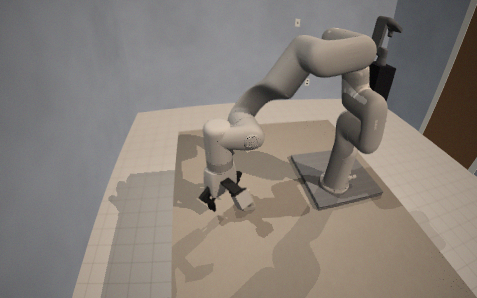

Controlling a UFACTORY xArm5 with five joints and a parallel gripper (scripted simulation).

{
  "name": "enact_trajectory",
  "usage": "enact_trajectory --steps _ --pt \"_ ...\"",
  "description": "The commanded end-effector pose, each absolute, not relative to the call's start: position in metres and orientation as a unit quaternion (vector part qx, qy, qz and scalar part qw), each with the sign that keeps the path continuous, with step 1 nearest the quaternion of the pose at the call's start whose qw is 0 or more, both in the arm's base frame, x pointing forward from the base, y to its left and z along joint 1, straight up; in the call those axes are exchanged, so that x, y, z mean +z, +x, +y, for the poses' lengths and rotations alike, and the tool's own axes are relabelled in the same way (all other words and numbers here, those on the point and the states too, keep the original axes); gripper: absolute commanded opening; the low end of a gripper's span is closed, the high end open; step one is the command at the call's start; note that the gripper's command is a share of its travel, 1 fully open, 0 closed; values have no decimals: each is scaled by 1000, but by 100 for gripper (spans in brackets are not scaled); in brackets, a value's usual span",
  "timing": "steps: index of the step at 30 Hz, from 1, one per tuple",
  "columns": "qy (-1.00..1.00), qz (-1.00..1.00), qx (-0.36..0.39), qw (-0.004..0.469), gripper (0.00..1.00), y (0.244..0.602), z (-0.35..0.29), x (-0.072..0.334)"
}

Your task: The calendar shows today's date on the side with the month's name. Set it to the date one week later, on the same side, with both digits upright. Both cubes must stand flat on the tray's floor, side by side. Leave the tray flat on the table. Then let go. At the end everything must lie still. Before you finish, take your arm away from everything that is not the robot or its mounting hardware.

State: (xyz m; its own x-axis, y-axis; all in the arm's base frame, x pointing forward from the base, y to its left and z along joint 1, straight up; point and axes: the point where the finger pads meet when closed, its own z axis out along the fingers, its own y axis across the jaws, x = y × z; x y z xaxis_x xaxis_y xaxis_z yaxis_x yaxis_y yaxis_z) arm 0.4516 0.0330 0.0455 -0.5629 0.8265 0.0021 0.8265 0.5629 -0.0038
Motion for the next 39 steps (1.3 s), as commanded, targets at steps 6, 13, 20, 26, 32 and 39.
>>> enact_trajectory --steps 6,13,20,26,32,39 --pt "-550 -835 0 0 100 457 24 47" --pt "-581 -814 0 0 100 463 13 47" --pt "-651 -759 0 0 100 466 6 47" --pt "-669 -743 0 0 100 471 -4 47" --pt "-737 -676 0 0 100 476 -15 47" --pt "-748 -664 0 0 100 479 -20 47"
